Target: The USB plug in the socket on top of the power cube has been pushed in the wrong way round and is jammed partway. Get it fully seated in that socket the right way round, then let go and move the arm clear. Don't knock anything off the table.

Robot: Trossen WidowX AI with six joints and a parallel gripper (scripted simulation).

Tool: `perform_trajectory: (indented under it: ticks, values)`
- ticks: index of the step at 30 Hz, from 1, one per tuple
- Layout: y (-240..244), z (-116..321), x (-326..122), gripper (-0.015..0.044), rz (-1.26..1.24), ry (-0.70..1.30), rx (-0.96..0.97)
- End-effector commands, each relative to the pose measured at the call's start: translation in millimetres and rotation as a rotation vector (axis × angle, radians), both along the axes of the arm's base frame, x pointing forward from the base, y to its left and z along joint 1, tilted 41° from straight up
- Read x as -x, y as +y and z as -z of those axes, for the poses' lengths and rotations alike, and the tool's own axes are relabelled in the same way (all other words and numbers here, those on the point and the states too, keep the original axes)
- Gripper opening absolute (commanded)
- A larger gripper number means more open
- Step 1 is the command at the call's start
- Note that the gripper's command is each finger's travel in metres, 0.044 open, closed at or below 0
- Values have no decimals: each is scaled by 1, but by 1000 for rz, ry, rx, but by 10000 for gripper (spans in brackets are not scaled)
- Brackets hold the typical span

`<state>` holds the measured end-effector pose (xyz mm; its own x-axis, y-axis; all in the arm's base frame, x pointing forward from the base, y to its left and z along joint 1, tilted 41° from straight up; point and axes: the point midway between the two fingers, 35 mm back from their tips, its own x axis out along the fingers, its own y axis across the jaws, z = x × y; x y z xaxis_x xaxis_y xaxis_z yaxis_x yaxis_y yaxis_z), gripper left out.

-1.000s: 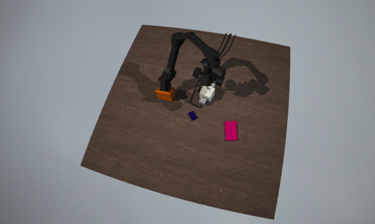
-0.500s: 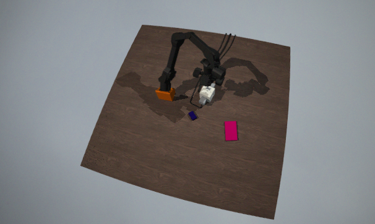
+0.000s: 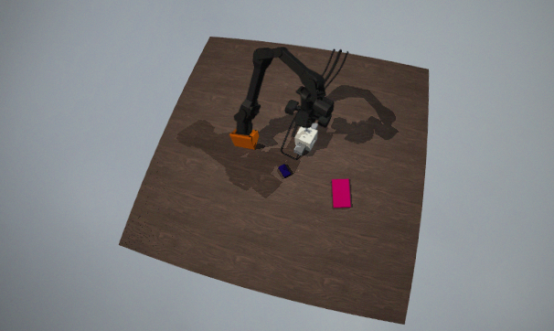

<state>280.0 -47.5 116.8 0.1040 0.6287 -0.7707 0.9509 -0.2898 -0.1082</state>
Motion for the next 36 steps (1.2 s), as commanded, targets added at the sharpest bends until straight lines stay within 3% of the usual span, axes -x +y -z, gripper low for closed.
perform_trajectory:
  ticks: [1, 36]
  values:
    - [0, 1, 0, 0, 4, 5, 6]
    - [2, 5, 0, 0, 22, 30, 27]
